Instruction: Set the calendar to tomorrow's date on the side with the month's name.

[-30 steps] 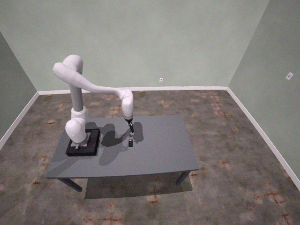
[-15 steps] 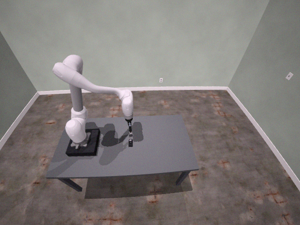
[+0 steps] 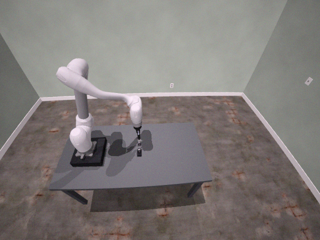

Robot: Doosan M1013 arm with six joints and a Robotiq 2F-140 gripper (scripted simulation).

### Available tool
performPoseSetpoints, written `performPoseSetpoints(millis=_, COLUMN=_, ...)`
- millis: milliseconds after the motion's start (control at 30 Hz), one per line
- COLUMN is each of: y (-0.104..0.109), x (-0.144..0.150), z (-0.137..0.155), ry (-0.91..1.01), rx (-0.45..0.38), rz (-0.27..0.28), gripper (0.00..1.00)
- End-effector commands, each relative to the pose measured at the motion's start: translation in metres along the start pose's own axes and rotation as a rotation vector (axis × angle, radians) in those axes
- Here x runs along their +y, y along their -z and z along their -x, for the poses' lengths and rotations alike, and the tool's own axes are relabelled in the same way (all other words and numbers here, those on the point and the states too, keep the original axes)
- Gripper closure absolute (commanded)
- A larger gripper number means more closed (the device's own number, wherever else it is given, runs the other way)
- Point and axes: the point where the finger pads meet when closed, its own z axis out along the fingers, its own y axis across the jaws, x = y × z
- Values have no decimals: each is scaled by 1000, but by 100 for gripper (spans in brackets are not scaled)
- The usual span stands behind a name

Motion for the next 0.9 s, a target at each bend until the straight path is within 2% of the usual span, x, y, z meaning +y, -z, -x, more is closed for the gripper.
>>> performPoseSetpoints(millis=0, y=0, x=0, z=0, ry=0, rx=0, rz=0, gripper=71)
performPoseSetpoints(millis=867, y=-4, x=0, z=0, ry=0, rx=0, rz=0, gripper=71)
